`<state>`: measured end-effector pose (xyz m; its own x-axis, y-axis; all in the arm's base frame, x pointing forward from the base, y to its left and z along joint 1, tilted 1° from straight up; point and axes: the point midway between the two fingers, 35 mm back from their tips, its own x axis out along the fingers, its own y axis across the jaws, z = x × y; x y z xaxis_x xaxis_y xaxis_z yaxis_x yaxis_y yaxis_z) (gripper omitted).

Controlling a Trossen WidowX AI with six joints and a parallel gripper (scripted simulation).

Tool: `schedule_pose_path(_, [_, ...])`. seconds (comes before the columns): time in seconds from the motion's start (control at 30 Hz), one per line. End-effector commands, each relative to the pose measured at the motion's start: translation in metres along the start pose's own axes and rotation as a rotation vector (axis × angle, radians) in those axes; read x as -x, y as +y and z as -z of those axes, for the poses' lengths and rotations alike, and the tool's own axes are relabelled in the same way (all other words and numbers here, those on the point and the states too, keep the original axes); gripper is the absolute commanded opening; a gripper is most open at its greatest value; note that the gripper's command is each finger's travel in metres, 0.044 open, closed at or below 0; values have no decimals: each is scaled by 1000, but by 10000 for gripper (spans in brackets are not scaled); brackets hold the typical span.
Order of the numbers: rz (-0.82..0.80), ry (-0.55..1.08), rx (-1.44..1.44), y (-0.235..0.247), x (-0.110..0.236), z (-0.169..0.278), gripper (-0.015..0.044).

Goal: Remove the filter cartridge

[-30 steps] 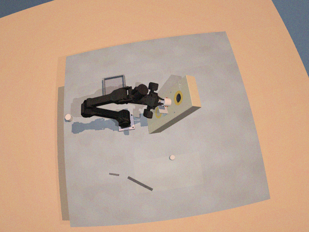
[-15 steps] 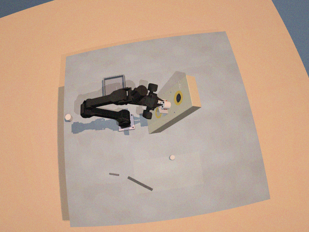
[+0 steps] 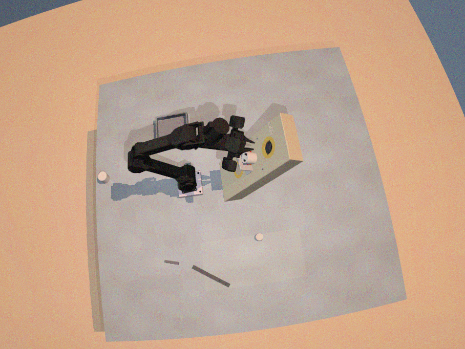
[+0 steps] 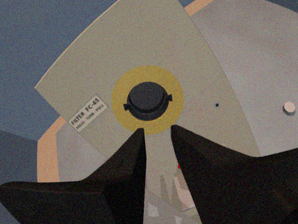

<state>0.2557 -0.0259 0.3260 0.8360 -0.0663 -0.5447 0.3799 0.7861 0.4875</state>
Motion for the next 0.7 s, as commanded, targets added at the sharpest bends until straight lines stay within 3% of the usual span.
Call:
schedule_pose_path(0.0, [3, 4, -2, 6, 3, -8, 142])
schedule_pose_path(0.33, [0, 0, 0, 36, 45, -51, 404])
schedule_pose_path(0.47, [67, 118, 186, 14, 27, -21, 305])
schedule_pose_path(0.67, [134, 418, 586, -33, 5, 47, 305])
